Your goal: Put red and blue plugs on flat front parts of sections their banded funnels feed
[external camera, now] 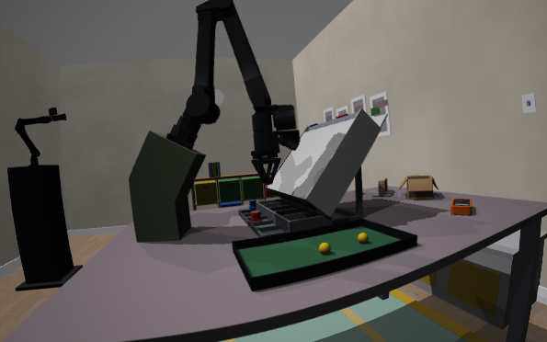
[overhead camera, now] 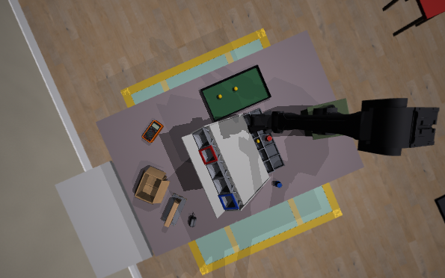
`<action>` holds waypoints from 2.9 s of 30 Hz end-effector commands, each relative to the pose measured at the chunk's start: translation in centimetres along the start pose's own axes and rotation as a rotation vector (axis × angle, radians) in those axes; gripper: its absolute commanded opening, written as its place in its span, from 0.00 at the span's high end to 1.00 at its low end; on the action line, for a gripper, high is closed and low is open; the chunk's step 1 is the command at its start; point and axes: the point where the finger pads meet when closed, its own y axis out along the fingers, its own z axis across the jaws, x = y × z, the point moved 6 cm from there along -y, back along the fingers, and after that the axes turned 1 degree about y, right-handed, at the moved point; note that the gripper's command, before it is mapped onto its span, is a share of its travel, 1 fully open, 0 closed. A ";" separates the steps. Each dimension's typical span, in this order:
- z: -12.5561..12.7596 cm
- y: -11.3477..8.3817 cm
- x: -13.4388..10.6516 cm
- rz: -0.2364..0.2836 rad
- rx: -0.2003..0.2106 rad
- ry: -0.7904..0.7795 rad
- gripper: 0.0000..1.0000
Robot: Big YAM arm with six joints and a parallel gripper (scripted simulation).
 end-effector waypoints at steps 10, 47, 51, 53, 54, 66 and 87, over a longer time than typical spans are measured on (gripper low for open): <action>-11.5 0.2 2.9 0.017 -0.007 -0.045 0.44; -25.4 0.6 6.1 0.024 0.010 -0.049 0.44; -25.4 0.6 6.1 0.024 0.010 -0.049 0.44; -25.4 0.6 6.1 0.024 0.010 -0.049 0.44; -25.4 0.6 6.1 0.024 0.010 -0.049 0.44; -25.4 0.6 6.1 0.024 0.010 -0.049 0.44; -25.3 2.0 6.4 0.014 -0.002 -0.049 0.44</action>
